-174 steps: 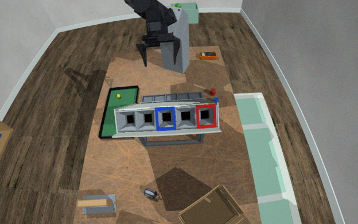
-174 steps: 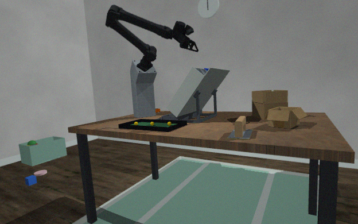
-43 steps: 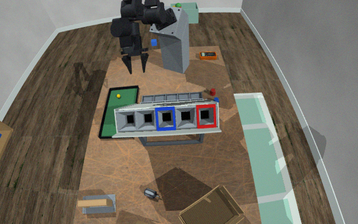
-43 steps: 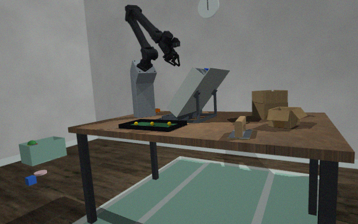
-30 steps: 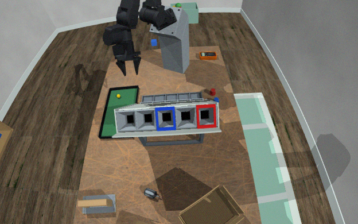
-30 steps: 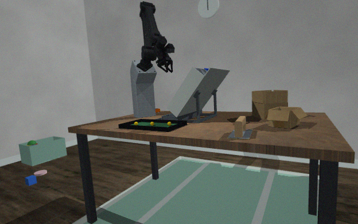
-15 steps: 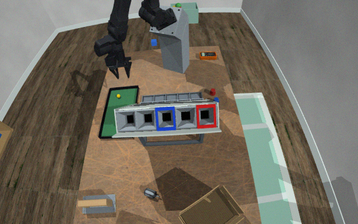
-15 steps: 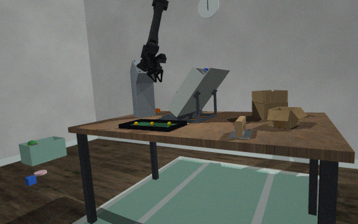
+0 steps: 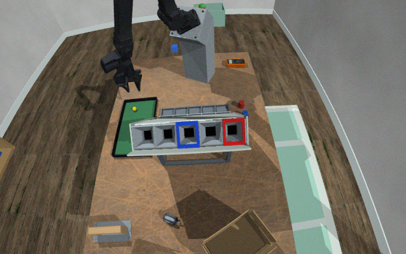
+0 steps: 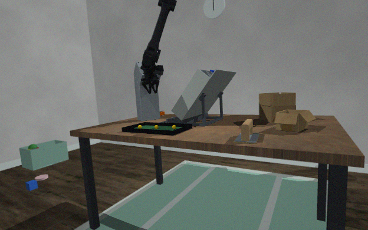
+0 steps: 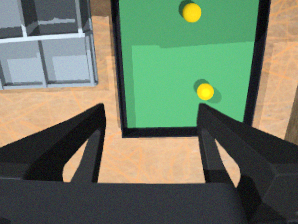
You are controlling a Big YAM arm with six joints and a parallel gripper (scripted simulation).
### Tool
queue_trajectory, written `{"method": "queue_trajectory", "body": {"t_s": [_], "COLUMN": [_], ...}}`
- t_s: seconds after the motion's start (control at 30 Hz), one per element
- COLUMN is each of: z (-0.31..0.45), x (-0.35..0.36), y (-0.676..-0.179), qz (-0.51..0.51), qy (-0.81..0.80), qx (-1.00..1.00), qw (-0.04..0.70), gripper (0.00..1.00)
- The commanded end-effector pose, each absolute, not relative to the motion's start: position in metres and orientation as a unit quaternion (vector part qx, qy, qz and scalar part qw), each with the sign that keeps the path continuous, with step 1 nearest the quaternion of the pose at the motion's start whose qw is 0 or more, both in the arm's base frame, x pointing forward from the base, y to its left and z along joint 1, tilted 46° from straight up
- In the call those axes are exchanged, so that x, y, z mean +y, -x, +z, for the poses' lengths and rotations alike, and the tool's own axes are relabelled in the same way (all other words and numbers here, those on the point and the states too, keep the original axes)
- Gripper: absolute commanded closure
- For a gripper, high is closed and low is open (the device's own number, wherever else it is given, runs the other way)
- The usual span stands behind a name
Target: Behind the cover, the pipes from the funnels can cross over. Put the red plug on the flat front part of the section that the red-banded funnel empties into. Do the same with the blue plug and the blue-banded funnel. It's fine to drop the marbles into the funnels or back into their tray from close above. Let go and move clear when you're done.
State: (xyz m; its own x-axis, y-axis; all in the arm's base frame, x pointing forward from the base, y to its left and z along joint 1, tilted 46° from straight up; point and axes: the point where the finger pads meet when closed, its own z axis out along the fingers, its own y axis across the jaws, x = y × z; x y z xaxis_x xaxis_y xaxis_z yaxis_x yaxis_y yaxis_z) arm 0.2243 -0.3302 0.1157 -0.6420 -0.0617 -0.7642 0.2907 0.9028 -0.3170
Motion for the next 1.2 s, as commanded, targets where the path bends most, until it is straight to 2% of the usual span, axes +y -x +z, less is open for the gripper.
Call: {"method": "queue_trajectory", "body": {"t_s": [0.0,0.6,0.9,0.93,1.17], "z": [0.108,0.061,0.051,0.051,0.045], "x": [-0.356,-0.414,-0.429,-0.426,-0.437], "y": [-0.221,-0.202,-0.199,-0.211,-0.198], "qz": [-0.223,-0.206,-0.205,-0.202,-0.204], "qy": [-0.056,-0.073,-0.075,-0.062,-0.075], "qx": [0.886,0.913,0.918,0.918,0.920], "qw": [0.403,0.345,0.332,0.335,0.326], "gripper": [0.44,0.44,0.44,0.44,0.44]}}
